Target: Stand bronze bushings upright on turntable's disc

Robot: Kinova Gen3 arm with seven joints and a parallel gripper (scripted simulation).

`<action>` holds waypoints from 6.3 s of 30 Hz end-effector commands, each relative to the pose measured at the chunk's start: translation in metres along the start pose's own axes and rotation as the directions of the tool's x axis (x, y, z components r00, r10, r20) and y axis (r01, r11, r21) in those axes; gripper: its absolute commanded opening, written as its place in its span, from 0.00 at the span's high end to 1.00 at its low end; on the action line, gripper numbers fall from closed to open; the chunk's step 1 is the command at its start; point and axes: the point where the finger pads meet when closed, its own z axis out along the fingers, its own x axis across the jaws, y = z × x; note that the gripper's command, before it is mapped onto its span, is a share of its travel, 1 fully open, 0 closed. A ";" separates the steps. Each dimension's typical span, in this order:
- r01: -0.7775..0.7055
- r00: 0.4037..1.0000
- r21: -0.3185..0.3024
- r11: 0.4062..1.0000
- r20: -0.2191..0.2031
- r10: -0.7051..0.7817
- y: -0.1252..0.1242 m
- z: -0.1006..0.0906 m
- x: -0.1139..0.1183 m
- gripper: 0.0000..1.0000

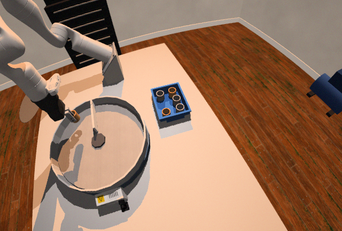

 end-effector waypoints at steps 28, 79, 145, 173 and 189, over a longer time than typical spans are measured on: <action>0.000 1.000 0.000 1.000 -0.002 0.000 0.000 0.016 0.001 1.00; 0.000 1.000 0.000 1.000 -0.002 0.000 0.000 0.031 0.001 1.00; 0.000 1.000 0.000 1.000 -0.002 0.000 0.000 0.065 0.001 1.00; 0.000 1.000 0.000 1.000 -0.002 0.000 0.000 0.071 0.001 1.00; 0.000 1.000 0.000 1.000 -0.002 0.000 0.000 0.071 0.001 1.00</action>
